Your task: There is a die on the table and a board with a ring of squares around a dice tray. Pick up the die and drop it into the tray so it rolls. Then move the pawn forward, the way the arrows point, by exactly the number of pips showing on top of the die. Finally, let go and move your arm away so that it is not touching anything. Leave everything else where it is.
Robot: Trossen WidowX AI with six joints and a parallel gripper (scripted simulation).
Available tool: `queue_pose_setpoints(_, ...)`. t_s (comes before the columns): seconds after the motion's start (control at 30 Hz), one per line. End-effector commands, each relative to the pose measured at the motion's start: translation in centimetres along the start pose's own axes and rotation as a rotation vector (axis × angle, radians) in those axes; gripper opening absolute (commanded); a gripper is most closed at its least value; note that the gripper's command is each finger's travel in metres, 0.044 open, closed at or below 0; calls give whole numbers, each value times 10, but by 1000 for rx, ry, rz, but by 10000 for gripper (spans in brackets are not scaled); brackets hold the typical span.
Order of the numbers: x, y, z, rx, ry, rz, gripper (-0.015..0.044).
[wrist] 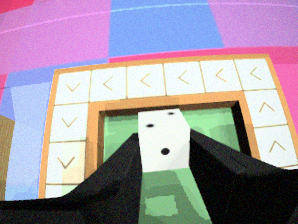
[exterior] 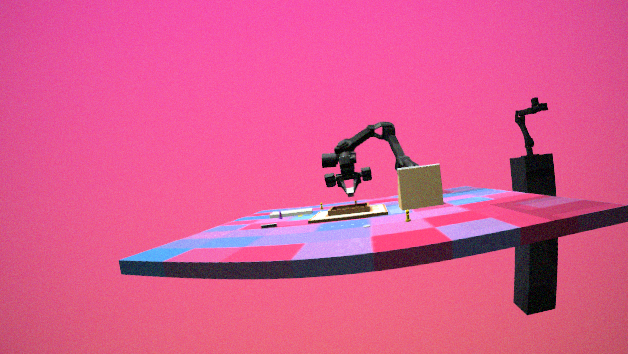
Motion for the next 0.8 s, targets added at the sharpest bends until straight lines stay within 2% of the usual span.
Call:
queue_pose_setpoints(0.0,4,0,3,58,22,-95,0)
queue_pose_setpoints(0.1,4,2,2,62,23,-100,0)
queue_pose_setpoints(0.3,0,50,-7,62,24,-100,0)
queue_pose_setpoints(0.77,1,47,-6,68,25,-94,0)
Point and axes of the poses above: the point midway between the two fingers, 35 mm back from their tips, its own y axis back along the fingers, its own z axis across the jaws, x = y × z, the point moved 4 cm from there along y, back along the fingers, and after that the axes turned 10 degrees about y, right-handed, at the moved point
